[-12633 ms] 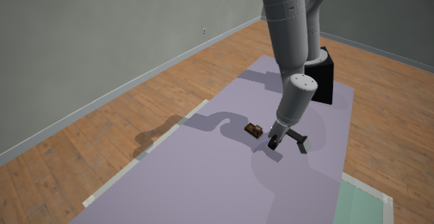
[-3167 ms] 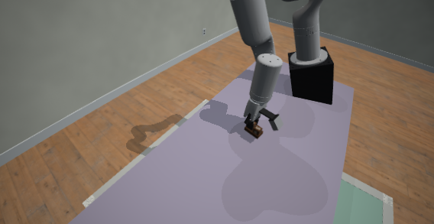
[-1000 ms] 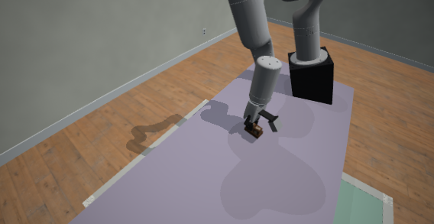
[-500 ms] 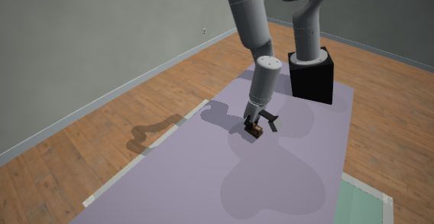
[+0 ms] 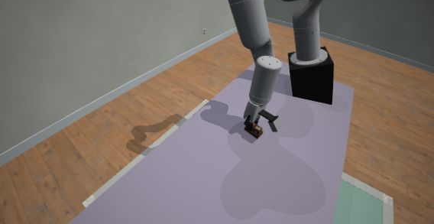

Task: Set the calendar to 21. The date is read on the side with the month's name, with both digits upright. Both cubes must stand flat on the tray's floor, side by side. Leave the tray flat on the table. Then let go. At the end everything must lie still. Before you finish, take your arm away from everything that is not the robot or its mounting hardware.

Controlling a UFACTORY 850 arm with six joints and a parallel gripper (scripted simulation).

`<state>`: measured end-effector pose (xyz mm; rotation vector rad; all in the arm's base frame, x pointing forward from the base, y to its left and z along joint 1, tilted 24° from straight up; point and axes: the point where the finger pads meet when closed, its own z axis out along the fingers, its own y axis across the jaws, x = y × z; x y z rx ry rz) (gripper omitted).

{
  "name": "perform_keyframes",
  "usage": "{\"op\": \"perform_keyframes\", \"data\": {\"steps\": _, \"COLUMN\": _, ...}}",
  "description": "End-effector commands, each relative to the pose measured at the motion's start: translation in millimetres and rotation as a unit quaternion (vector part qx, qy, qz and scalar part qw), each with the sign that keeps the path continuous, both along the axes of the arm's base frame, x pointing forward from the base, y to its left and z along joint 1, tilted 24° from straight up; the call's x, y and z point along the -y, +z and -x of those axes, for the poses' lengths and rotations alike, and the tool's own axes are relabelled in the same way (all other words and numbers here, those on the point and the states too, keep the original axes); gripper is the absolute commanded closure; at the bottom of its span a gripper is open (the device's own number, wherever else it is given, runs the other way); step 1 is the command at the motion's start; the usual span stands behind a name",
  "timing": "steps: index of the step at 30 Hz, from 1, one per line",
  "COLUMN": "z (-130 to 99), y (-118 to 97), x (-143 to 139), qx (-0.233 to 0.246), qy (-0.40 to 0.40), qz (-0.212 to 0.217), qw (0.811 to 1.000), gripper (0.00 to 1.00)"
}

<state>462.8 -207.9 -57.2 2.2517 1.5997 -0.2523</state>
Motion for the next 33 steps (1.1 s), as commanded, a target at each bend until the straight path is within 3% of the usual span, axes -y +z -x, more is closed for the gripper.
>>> {"op": "perform_keyframes", "data": {"steps": 1, "z": -0.6, "y": 0.5, "x": 0.0, "qx": 0.001, "qy": 0.0, "qz": 0.0, "qw": 1.0, "gripper": 0.73}}
{"op": "perform_keyframes", "data": {"steps": 10, "z": -0.6, "y": 0.5, "x": 0.0, "qx": 0.001, "qy": 0.0, "qz": 0.0, "qw": 1.0, "gripper": 0.73}}
{"op": "perform_keyframes", "data": {"steps": 25, "z": -0.6, "y": 0.5, "x": 0.0, "qx": 0.001, "qy": 0.0, "qz": 0.0, "qw": 1.0, "gripper": 0.53}}
{"op": "perform_keyframes", "data": {"steps": 33, "z": -0.6, "y": 0.5, "x": 0.0, "qx": 0.001, "qy": 0.0, "qz": 0.0, "qw": 1.0, "gripper": 0.53}}
